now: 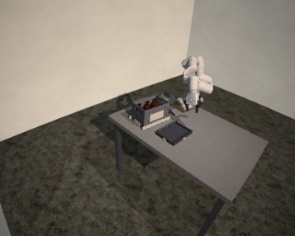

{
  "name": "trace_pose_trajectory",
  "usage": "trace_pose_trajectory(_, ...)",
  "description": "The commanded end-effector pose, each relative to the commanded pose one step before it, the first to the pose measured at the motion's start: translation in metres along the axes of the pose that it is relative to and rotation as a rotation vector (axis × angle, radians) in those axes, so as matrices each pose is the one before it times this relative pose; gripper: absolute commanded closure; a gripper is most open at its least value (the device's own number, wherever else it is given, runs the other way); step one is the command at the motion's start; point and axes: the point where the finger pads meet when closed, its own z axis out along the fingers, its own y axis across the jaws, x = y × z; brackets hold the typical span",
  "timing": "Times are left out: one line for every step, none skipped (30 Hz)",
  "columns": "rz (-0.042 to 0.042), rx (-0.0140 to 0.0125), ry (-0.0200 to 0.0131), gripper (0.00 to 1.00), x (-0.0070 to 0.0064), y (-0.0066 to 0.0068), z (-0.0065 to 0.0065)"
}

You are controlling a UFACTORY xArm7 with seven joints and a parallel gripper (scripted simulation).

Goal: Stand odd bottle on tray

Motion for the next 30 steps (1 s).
trace_pose_trajectory(0.00022,-0.00016,-0.00282,0.0,-0.00119,0.00005,-0.00084)
trace_pose_trajectory(0.0,0.0,0.0,0.0,0.0,0.0,0.0)
trace_pose_trajectory(0.0,0.0,0.0,0.0,0.0,0.0,0.0)
trace_pose_trajectory(0.0,0.0,0.0,0.0,0.0,0.0,0.0)
trace_pose_trajectory(0.0,0.0,0.0,0.0,0.0,0.0,0.0)
trace_pose_trajectory(0.0,0.0,0.0,0.0,0.0,0.0,0.0)
trace_pose_trajectory(0.0,0.0,0.0,0.0,0.0,0.0,0.0)
trace_pose_trajectory(0.0,0.0,0.0,0.0,0.0,0.0,0.0)
trace_pose_trajectory(0.0,0.0,0.0,0.0,0.0,0.0,0.0)
trace_pose_trajectory(0.0,0.0,0.0,0.0,0.0,0.0,0.0)
trace_pose_trajectory(0.0,0.0,0.0,0.0,0.0,0.0,0.0)
trace_pose_trajectory(0.0,0.0,0.0,0.0,0.0,0.0,0.0)
trace_pose_trajectory(0.0,0.0,0.0,0.0,0.0,0.0,0.0)
trace_pose_trajectory(0.0,0.0,0.0,0.0,0.0,0.0,0.0)
trace_pose_trajectory(0.0,0.0,0.0,0.0,0.0,0.0,0.0)
trace_pose_trajectory(0.0,0.0,0.0,0.0,0.0,0.0,0.0)
trace_pose_trajectory(0.0,0.0,0.0,0.0,0.0,0.0,0.0)
trace_pose_trajectory(-0.00013,0.00001,-0.00001,0.0,-0.00001,-0.00001,-0.00001)
trace_pose_trajectory(-0.00086,0.00007,-0.00005,0.0,-0.0001,-0.00004,-0.00007)
trace_pose_trajectory(-0.00224,0.00017,-0.00012,0.0,-0.00025,-0.0001,-0.00019)
trace_pose_trajectory(-0.00422,0.00033,-0.00022,0.0,-0.00047,-0.00019,-0.00037)
trace_pose_trajectory(-0.00671,0.00052,-0.00035,0.0,-0.00075,-0.00031,-0.00058)
trace_pose_trajectory(-0.00965,0.00076,-0.0005,0.0,-0.00107,-0.00046,-0.00083)
trace_pose_trajectory(-0.01295,0.00104,-0.00066,0.0,-0.00144,-0.00065,-0.00112)
trace_pose_trajectory(-0.01656,0.00136,-0.00082,0.0,-0.00183,-0.00087,-0.00143)
trace_pose_trajectory(-0.02041,0.00171,-0.00097,0.0,-0.00223,-0.00114,-0.00176)
trace_pose_trajectory(-0.02442,0.00211,-0.00109,0.0,-0.00265,-0.00146,-0.0021)
trace_pose_trajectory(-0.02854,0.00254,-0.00119,0.0,-0.00305,-0.00184,-0.00245)
trace_pose_trajectory(-0.03271,0.00302,-0.00124,0.0,-0.00343,-0.00229,-0.0028)
trace_pose_trajectory(-0.03686,0.00352,-0.00122,0.0,-0.00377,-0.00281,-0.00314)
